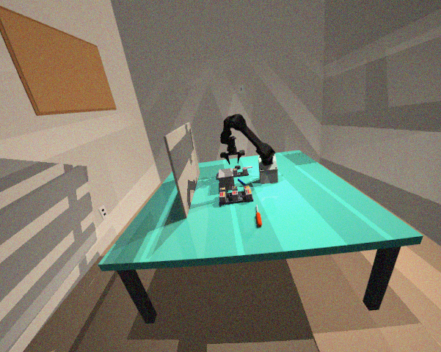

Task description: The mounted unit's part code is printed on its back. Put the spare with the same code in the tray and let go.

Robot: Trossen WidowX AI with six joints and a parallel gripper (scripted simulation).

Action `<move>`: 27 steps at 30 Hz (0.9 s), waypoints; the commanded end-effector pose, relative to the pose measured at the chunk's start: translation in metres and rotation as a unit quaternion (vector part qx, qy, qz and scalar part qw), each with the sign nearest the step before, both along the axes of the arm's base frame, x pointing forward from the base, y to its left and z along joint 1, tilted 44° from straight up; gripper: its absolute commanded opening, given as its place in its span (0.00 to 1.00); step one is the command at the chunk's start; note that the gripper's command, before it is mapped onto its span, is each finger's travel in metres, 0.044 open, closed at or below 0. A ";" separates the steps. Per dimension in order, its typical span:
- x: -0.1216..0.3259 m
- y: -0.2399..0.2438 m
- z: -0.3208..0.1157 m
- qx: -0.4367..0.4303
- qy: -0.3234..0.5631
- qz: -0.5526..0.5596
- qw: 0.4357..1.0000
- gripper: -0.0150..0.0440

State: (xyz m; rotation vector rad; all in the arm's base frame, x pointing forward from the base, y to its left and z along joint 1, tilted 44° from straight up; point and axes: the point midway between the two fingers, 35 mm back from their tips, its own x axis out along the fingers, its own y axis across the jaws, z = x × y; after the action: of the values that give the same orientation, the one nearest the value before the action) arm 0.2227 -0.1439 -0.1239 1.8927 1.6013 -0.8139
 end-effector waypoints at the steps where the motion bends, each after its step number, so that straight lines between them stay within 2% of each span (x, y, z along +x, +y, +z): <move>1: 0.000 0.006 -0.005 0.005 0.002 -0.002 1.000 0.76; 27: 0.007 0.035 -0.036 0.005 0.002 -0.002 1.000 0.76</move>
State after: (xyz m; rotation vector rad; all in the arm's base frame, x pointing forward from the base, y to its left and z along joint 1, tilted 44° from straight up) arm 0.2305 -0.1148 -0.1560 1.8922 1.5984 -0.8114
